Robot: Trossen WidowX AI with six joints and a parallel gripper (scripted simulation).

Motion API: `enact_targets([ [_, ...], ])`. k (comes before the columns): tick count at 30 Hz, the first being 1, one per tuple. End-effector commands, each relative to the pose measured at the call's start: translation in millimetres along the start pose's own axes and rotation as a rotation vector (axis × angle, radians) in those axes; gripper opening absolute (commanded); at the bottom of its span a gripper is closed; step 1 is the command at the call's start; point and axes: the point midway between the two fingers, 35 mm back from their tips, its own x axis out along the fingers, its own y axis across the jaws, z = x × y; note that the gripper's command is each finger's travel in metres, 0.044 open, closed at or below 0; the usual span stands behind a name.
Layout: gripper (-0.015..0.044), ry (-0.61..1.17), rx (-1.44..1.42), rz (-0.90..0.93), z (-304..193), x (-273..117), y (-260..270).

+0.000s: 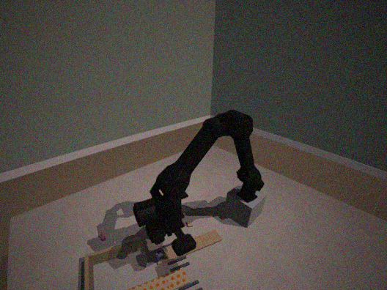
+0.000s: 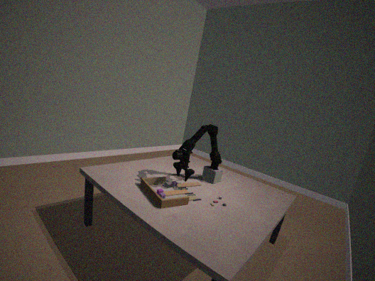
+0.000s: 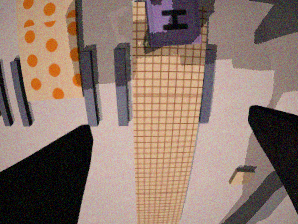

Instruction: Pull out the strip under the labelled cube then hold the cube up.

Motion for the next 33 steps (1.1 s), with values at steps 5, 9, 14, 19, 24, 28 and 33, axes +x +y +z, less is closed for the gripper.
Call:
enact_targets([
  [5, 0.044, -0.004, -0.003, -0.002, 28.4, -4.1, -3.9],
  [9, 0.044, -0.005, -0.003, -0.003, 41.3, -6.0, -5.8],
  [14, 0.044, -0.006, -0.003, -0.003, 52.2, -7.5, -7.7],
  [19, 0.0309, -0.006, -0.003, -0.003, 52.6, -2.2, -7.7],
  [24, 0.025, -0.006, -0.003, -0.003, 53.1, 6.0, -7.9],
  [28, 0.025, -0.006, -0.003, -0.003, 53.3, 12.6, -7.9],
  [33, 0.025, -0.006, -0.003, -0.003, 53.4, 20.8, -8.0],
])
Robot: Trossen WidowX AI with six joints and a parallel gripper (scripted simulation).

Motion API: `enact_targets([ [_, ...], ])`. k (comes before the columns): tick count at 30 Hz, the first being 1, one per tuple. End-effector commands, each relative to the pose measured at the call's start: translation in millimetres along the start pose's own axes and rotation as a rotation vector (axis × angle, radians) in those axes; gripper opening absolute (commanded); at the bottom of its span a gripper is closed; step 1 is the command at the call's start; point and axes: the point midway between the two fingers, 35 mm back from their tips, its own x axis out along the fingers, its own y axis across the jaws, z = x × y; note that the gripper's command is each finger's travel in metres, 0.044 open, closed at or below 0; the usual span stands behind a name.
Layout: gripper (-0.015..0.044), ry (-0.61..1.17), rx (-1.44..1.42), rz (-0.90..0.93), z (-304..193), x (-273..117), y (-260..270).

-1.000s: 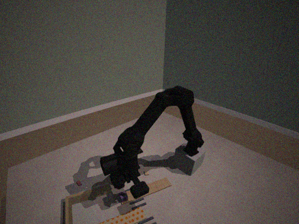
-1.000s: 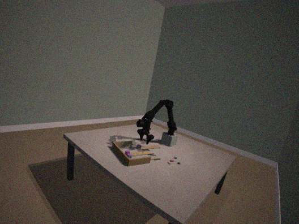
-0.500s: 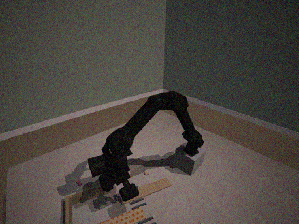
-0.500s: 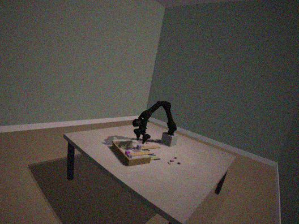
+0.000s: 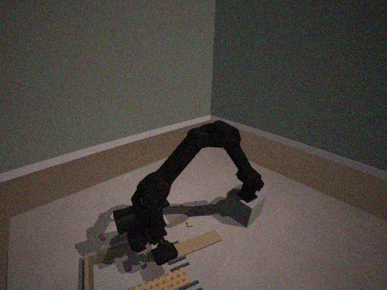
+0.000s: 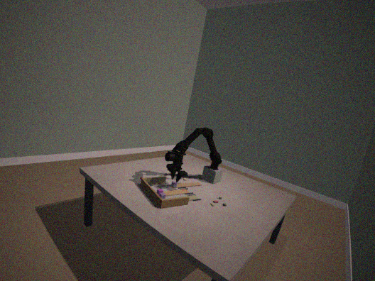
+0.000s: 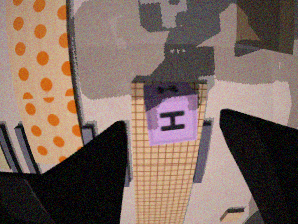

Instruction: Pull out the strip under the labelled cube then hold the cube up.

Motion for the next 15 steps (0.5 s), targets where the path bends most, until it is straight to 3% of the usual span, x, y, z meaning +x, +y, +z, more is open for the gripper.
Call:
enact_targets([
  [1, 0.025, 0.012, -0.003, -0.003, -3.3, 10.8, -0.5],
  [15, 0.025, 0.012, -0.003, -0.003, -4.5, 33.5, -0.6],
])
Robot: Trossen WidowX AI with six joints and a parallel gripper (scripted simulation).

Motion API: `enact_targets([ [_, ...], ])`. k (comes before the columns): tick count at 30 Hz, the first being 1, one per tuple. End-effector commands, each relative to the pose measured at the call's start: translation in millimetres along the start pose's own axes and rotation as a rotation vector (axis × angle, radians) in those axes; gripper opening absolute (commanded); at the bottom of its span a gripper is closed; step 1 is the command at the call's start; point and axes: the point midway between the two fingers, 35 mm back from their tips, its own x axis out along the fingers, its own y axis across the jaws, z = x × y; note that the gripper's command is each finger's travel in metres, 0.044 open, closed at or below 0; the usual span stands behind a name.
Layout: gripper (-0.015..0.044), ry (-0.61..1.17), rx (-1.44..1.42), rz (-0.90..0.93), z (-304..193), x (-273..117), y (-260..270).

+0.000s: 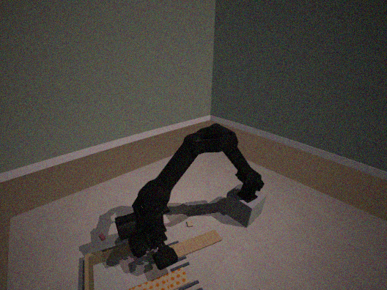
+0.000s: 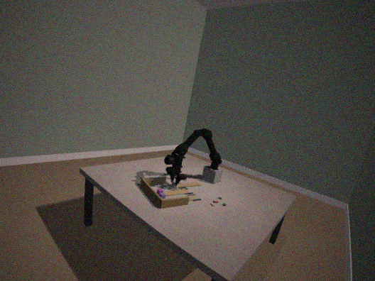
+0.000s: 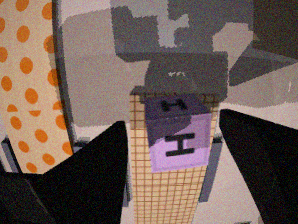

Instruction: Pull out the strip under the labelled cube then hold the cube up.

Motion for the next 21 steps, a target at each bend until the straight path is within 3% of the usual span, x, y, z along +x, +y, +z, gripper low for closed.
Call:
enact_targets([
  [1, 0.025, 0.015, 0.0, -0.003, -5.2, 10.9, -0.5],
  [14, 0.025, 0.015, 0.0, -0.003, -5.3, 11.9, -0.5],
  [18, 0.0145, 0.009, 0.0, 0.0, -3.1, 10.2, -0.1],
  [21, 0.0125, 0.009, 0.0, 0.0, -3.1, 10.2, -0.1],
])
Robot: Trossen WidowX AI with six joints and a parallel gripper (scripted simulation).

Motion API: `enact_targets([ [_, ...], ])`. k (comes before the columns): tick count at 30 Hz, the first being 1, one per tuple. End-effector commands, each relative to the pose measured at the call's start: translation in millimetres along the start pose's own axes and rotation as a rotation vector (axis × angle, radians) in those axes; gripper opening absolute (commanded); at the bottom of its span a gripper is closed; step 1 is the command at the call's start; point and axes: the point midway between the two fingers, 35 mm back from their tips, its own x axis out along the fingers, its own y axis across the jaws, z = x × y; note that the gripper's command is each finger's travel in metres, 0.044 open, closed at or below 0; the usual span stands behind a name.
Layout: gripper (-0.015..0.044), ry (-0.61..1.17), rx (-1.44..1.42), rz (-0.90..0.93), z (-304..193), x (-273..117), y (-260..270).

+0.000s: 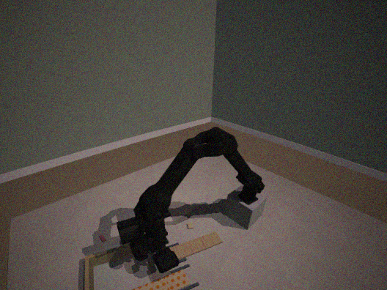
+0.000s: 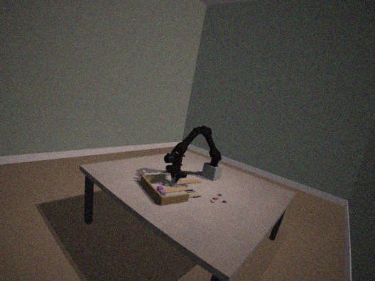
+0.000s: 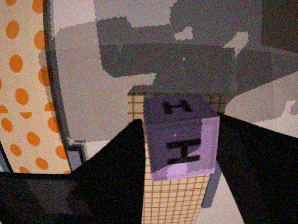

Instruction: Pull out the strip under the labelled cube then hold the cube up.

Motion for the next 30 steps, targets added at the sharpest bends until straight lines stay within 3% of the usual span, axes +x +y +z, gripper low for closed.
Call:
enact_targets([
  [1, 0.0118, 0.0, 0.0, 0.0, 0.0, 0.0, 0.0],
  [4, 0.0098, 0.0, 0.0, 0.0, 0.0, 0.0, 0.0],
  [8, 0.0, 0.0, 0.0, 0.0, -2.2, -2.1, 0.0],
  [23, 0.0, 0.009, 0.0, -0.003, -57.1, -41.2, -0.3],
  [30, 0.0, 0.01, 0.0, -0.003, -60.4, -42.6, -0.4],
])
